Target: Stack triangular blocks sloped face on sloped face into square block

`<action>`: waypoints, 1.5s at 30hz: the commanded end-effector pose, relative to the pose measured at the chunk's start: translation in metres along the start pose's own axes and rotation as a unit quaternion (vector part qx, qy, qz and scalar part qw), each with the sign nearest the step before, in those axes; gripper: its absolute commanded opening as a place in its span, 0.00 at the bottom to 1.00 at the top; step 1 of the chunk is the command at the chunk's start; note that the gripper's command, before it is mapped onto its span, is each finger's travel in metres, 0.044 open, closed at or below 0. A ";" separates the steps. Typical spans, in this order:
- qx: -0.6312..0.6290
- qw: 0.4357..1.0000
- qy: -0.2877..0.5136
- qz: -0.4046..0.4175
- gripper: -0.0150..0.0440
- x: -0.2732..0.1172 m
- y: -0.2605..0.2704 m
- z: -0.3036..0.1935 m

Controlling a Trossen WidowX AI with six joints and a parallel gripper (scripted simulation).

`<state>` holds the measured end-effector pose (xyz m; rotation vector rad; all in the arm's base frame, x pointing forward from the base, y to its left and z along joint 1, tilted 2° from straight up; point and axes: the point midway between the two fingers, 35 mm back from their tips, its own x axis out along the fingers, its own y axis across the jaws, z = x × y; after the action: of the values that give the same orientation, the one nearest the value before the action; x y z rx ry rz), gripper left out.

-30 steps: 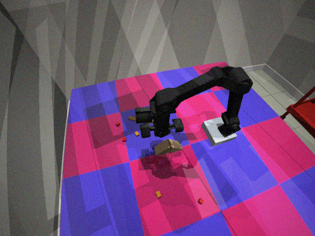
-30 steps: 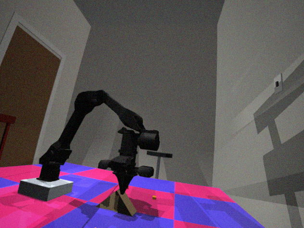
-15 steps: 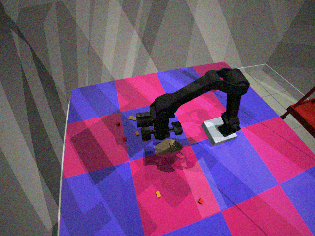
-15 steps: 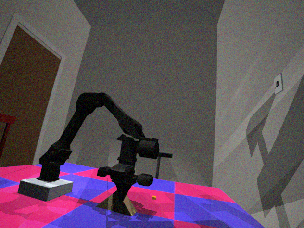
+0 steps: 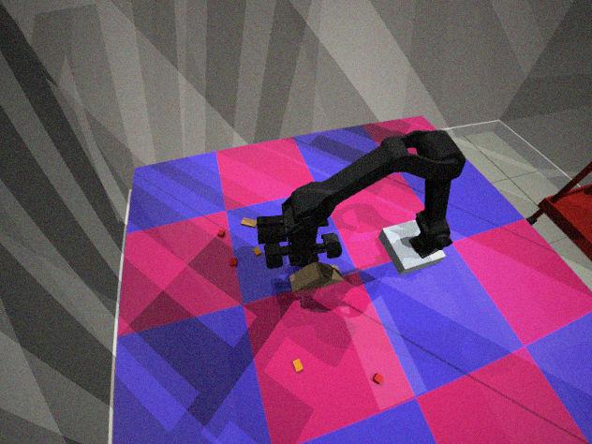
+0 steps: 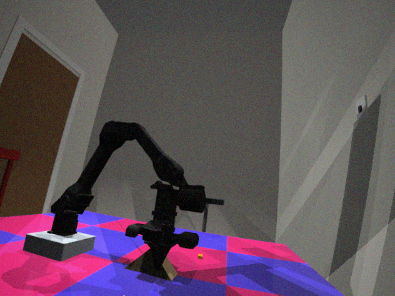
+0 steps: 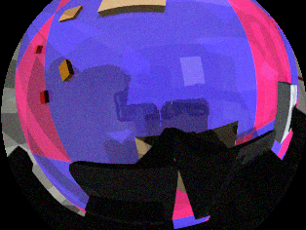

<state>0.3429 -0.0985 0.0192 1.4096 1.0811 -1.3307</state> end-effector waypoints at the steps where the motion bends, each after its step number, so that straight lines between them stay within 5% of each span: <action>1: 0.002 1.000 0.003 -0.007 0.25 0.010 -0.004 -0.001; 45: 0.002 1.000 0.004 -0.007 0.25 0.004 0.001 -0.034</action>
<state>0.3502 -0.0754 0.0175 1.4131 1.0816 -1.3463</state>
